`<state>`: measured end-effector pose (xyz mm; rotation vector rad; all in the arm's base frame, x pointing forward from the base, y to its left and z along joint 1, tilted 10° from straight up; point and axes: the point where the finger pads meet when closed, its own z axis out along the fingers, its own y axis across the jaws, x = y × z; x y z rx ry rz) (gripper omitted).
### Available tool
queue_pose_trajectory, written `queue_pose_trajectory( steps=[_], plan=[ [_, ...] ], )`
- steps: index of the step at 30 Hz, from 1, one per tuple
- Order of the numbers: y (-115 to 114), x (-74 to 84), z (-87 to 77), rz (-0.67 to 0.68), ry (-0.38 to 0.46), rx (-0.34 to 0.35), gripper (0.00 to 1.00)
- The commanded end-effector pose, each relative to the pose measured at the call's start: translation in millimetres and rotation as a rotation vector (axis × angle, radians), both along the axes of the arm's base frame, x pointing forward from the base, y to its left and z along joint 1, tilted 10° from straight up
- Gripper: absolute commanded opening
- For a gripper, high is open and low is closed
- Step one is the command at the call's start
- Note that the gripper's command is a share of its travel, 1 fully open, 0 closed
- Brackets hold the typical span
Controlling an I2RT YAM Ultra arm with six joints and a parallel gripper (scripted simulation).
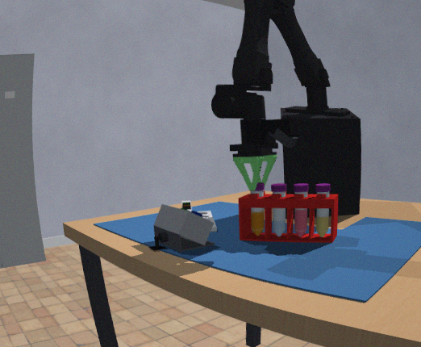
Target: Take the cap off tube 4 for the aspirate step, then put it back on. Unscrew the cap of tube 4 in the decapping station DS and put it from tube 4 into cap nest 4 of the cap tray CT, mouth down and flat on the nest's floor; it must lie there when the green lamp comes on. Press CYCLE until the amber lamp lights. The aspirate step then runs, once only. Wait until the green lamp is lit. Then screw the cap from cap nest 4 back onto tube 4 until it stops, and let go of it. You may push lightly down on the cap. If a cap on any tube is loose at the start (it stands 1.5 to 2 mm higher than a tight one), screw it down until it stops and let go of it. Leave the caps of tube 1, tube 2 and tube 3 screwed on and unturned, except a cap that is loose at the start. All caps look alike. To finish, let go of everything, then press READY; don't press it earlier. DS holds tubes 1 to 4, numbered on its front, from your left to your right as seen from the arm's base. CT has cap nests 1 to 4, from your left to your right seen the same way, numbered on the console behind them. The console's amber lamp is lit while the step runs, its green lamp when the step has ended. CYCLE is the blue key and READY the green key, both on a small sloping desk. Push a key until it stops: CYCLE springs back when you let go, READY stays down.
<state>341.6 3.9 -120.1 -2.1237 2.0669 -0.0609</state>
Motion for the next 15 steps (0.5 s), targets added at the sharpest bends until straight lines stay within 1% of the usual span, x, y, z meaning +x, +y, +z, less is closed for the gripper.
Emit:
queue_pose_trajectory(
  steps=[1,5,6,15],
  plan=[
    [-1.1,2.8,2.6,0.11,-0.02,-0.022,0.0],
    [-1.1,2.8,2.6,0.11,-0.02,-0.022,0.0],
    [-1.1,2.8,2.6,0.11,-0.02,-0.022,0.49],
    [-1.1,2.8,2.6,0.11,-0.02,-0.022,0.49]
  ],
)
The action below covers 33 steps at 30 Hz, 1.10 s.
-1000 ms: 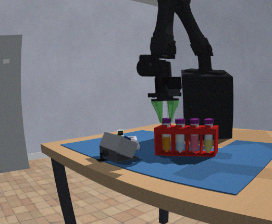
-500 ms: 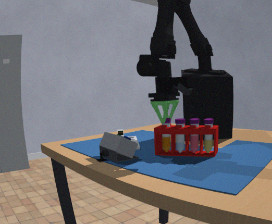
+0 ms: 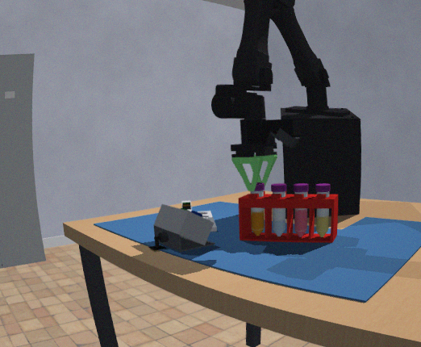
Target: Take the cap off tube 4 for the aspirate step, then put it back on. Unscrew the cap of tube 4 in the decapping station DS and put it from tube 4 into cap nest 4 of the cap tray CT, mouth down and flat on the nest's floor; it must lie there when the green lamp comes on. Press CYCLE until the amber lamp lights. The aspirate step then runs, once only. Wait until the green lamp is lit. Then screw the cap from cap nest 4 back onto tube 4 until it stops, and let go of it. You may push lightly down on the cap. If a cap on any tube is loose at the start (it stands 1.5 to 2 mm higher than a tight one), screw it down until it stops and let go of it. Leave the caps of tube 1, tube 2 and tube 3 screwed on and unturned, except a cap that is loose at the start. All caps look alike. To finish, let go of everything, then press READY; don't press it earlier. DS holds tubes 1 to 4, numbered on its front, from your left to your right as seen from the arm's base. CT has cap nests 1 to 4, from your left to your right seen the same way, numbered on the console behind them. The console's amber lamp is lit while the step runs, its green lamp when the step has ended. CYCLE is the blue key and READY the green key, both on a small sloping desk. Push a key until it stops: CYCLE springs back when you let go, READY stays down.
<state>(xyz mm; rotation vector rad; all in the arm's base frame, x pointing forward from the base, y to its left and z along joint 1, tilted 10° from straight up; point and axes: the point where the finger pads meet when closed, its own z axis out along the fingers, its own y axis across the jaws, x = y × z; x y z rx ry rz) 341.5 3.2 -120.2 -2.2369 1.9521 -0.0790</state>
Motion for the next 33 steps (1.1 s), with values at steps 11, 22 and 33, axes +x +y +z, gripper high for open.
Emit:
queue_pose_trajectory(
  steps=[11,22,33],
  plan=[
    [-0.4,2.9,2.6,-0.488,0.037,0.077,0.49],
    [-0.4,2.9,2.7,-0.98,0.084,0.156,0.49],
    [-0.4,2.9,2.7,-1.471,0.132,0.234,0.49]
  ],
)
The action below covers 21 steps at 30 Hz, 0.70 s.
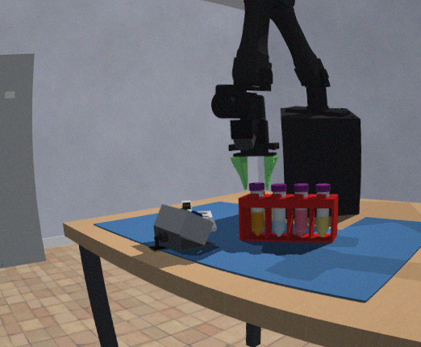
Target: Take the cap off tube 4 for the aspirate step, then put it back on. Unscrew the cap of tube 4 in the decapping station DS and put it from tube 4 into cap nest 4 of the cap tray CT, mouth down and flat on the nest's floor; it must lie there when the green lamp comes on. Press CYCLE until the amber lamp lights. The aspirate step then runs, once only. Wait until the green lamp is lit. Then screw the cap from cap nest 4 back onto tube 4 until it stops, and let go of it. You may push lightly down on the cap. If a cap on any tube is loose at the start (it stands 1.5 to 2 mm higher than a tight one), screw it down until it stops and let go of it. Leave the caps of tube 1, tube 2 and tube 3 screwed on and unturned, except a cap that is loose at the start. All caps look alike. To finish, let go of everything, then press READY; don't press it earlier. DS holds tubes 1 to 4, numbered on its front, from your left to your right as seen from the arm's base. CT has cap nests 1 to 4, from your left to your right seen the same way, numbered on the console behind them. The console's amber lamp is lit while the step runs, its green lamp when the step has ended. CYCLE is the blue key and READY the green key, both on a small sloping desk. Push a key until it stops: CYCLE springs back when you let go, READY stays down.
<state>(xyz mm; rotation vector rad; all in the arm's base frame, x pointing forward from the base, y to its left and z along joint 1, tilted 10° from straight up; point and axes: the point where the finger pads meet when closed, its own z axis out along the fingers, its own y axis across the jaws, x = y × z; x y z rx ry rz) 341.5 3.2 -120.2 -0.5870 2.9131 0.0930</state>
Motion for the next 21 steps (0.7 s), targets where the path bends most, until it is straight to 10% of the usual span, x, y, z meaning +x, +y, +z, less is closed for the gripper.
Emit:
queue_pose_trajectory(
  steps=[1,21],
  plan=[
    [-0.4,2.9,2.7,-0.266,0.015,0.042,0.49],
    [-0.1,2.9,2.7,-1.168,0.102,0.186,0.49]
  ],
)
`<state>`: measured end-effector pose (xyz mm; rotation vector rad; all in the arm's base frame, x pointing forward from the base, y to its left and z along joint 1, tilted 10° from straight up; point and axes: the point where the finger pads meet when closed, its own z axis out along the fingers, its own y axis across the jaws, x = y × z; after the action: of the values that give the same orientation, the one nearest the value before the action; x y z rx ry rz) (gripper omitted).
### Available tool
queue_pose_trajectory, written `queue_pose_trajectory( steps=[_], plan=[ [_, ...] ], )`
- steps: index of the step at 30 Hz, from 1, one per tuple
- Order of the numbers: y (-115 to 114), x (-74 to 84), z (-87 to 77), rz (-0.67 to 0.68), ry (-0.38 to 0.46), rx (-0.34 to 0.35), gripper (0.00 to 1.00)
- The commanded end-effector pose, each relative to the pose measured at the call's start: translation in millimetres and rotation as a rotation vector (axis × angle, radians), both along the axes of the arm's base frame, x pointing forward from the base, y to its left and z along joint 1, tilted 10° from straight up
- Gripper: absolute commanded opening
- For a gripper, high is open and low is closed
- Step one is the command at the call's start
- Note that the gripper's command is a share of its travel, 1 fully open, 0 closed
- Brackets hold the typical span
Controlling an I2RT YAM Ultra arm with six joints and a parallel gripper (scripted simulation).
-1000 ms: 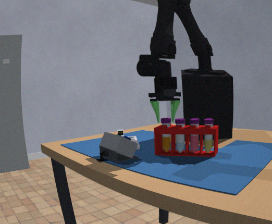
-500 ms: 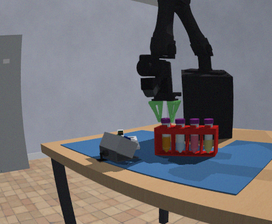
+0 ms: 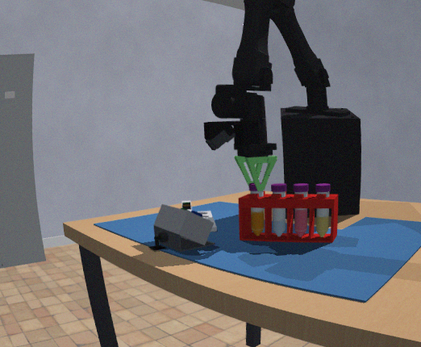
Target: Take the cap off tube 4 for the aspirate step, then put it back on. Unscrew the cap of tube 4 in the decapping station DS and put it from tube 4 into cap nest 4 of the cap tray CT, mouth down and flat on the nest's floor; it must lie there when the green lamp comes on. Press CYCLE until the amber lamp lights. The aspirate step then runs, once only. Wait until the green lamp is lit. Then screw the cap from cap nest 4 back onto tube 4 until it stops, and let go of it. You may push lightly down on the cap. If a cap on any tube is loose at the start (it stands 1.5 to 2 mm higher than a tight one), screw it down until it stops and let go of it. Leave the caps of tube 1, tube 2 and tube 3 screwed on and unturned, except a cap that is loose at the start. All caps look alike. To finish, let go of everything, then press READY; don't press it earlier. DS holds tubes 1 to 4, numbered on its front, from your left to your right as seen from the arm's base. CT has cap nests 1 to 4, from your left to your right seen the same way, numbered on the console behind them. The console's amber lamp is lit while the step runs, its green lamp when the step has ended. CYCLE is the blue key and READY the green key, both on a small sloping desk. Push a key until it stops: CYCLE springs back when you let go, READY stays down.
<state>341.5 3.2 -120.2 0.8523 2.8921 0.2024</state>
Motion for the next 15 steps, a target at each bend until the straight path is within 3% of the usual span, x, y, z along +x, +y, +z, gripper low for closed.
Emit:
queue_pose_trajectory(
  steps=[1,6,8,10,12,15],
  plan=[
    [-0.1,2.9,2.7,-0.275,0.016,0.043,0.49],
    [0.2,2.9,2.7,-0.459,0.034,0.072,0.49],
    [0.2,2.9,2.7,-0.607,0.048,0.096,0.49],
    [0.2,2.9,2.7,-0.607,0.048,0.096,0.49],
    [0.2,2.9,2.7,-0.781,0.065,0.124,0.49],
    [0.3,2.9,2.7,-0.869,0.074,0.138,0.49]
  ],
)
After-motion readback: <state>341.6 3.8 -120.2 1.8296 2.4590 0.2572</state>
